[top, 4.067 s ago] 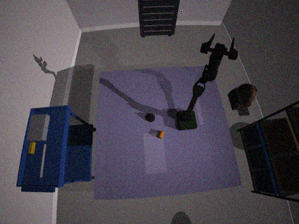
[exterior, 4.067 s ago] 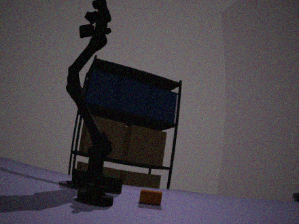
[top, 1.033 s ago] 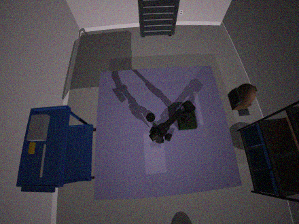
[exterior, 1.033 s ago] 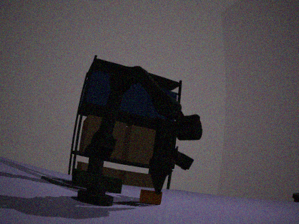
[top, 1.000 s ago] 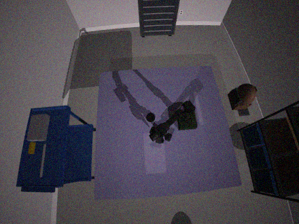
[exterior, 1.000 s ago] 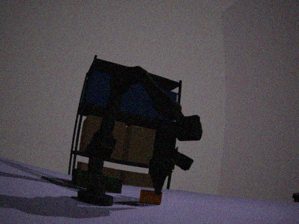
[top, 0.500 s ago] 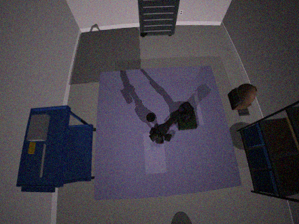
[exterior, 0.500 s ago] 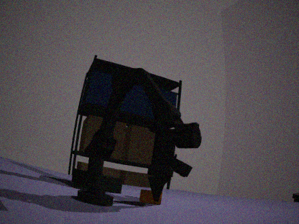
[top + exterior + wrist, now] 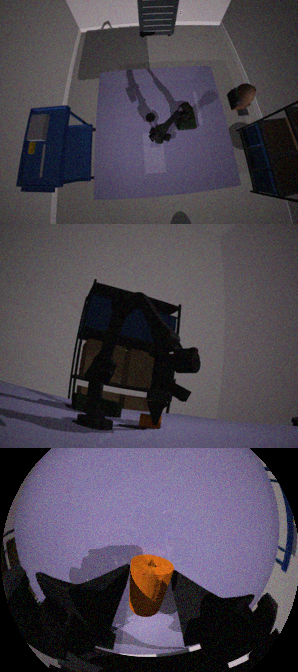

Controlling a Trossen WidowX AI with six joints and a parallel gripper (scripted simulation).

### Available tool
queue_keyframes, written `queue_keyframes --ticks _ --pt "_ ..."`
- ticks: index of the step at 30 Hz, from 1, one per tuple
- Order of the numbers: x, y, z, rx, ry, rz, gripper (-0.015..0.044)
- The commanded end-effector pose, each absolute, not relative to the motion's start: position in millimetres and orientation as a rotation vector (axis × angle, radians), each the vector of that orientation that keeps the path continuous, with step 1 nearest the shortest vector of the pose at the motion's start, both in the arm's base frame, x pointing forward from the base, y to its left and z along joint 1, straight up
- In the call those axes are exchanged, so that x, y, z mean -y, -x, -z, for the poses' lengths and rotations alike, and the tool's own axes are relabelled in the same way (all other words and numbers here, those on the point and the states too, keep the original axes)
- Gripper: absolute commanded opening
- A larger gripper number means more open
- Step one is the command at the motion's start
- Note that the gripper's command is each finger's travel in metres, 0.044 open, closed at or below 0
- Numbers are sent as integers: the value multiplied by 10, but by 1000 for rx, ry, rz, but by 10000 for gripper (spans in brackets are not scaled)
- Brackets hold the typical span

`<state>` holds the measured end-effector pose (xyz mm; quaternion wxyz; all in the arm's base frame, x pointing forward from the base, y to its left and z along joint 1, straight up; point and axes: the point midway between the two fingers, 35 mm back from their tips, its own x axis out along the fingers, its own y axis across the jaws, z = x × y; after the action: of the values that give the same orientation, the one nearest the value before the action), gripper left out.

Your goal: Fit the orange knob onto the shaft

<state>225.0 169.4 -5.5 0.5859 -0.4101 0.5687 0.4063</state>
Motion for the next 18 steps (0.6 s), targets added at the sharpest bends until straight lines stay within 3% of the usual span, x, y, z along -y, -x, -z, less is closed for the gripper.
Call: queue_keyframes --ticks 1,6,18 --pt "-1694 -2240 66 -1326 956 -956 213" --pt "-1694 -2240 66 -1326 956 -956 180" --pt "-1629 -2223 1 -1210 871 -999 179"
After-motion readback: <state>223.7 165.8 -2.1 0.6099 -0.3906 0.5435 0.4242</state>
